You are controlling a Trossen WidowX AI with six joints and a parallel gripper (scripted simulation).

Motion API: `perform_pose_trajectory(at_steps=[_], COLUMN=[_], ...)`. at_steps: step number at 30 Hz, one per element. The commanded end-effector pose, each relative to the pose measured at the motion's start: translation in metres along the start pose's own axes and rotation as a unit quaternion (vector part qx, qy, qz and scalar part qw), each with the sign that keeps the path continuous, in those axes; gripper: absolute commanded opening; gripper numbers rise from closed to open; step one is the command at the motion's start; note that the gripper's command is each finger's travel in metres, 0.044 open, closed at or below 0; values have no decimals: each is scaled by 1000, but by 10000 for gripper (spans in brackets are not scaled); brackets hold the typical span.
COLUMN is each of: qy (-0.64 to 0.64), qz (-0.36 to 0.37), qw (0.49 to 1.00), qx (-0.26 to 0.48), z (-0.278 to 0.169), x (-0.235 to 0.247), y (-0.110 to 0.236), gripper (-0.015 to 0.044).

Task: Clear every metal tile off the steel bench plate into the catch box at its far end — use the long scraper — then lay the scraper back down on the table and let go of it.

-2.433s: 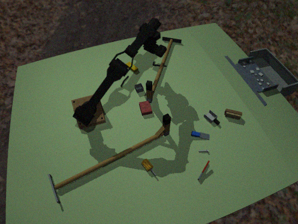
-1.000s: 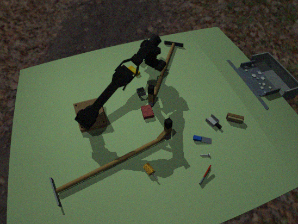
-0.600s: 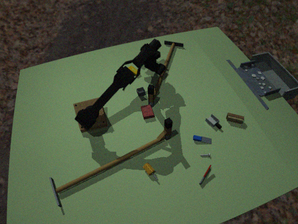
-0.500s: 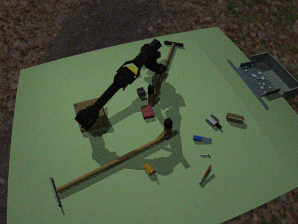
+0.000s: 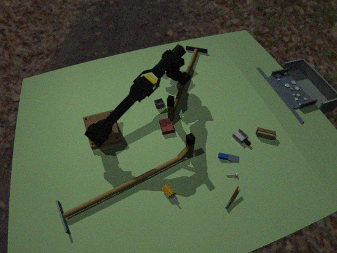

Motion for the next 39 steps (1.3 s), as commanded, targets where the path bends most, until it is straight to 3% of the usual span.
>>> perform_pose_trajectory(at_steps=[1, 39], qy=[1, 1], qz=[-1, -2], qw=[1000, 1000], qx=[0, 0], z=[3, 21], x=[-4, -37], y=[-1, -7], gripper=[0, 0])
Point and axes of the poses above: the point midway between the two fingers, 35 mm back from their tips, its own y axis back along the fingers, its own x axis across the jaws, z = x × y, the point moved 2 cm from there along y, back along the fingers, and after that the axes turned 5 degrees about -y, right-handed, at the moved point
